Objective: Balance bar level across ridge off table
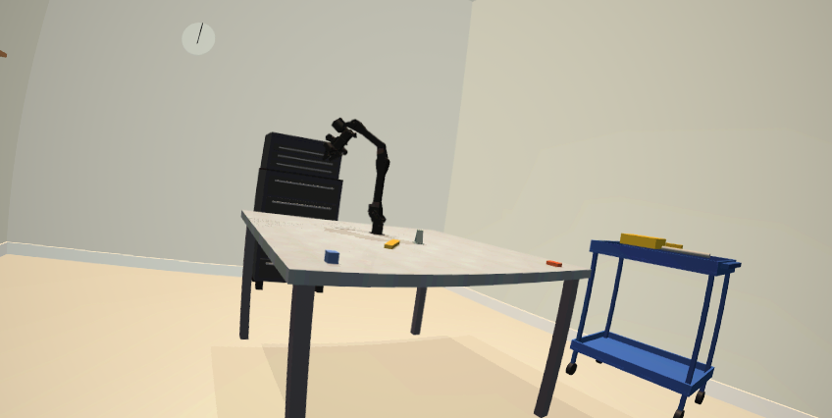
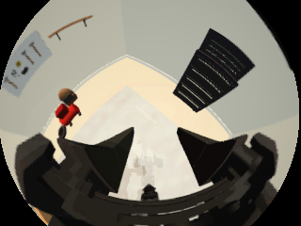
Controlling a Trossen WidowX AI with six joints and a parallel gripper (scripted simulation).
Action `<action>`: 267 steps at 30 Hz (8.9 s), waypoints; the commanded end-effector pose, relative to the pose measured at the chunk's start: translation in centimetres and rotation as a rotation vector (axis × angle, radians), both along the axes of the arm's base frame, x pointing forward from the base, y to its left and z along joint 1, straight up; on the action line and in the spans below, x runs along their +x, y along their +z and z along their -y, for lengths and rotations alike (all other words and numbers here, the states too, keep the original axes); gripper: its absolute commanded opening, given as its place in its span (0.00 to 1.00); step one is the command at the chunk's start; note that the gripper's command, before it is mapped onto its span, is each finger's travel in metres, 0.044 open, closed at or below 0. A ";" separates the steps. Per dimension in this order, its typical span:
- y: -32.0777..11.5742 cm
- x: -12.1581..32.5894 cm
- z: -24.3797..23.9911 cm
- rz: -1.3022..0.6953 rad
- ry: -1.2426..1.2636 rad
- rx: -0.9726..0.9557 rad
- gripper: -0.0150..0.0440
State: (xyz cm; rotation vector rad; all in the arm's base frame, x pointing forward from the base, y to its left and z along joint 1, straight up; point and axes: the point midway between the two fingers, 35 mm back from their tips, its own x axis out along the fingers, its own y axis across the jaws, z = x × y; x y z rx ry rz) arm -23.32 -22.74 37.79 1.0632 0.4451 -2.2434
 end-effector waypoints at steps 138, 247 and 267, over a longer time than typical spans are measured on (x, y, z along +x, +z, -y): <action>-25.5 61.4 -11.1 0.042 1.692 0.723 0.79; -20.9 61.2 -11.4 0.041 1.696 0.724 0.25; -20.4 59.3 -19.0 0.002 1.800 0.742 0.25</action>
